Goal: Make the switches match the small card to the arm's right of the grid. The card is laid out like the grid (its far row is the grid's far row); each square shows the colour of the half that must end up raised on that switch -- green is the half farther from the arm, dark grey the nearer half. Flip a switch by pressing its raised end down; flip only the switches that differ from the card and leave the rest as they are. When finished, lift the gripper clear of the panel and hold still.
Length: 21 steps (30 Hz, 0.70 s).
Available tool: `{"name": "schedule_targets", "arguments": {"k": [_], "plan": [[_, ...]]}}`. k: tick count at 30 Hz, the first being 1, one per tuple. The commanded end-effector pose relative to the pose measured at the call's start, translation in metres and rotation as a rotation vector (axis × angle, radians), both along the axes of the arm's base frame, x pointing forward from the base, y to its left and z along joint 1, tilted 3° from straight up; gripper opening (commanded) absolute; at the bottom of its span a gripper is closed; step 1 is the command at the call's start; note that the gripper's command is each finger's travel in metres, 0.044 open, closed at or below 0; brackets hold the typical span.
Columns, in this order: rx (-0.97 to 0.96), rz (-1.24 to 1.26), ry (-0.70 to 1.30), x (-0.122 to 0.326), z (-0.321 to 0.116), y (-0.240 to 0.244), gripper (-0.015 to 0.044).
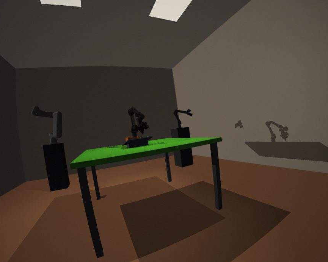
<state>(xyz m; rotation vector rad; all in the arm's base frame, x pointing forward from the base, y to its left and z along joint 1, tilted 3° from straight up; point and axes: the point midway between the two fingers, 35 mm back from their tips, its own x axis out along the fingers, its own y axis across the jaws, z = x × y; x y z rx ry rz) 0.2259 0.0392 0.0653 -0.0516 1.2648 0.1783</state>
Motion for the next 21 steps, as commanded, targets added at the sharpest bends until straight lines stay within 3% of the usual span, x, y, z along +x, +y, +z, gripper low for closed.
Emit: {"name": "schedule_targets", "arguments": {"k": [1,21], "plan": [[0.000,-0.009,-0.009,0.003,-0.023,0.003,0.0000],[0.001,-0.010,-0.015,0.010,-0.051,0.006,0.0000]]}}
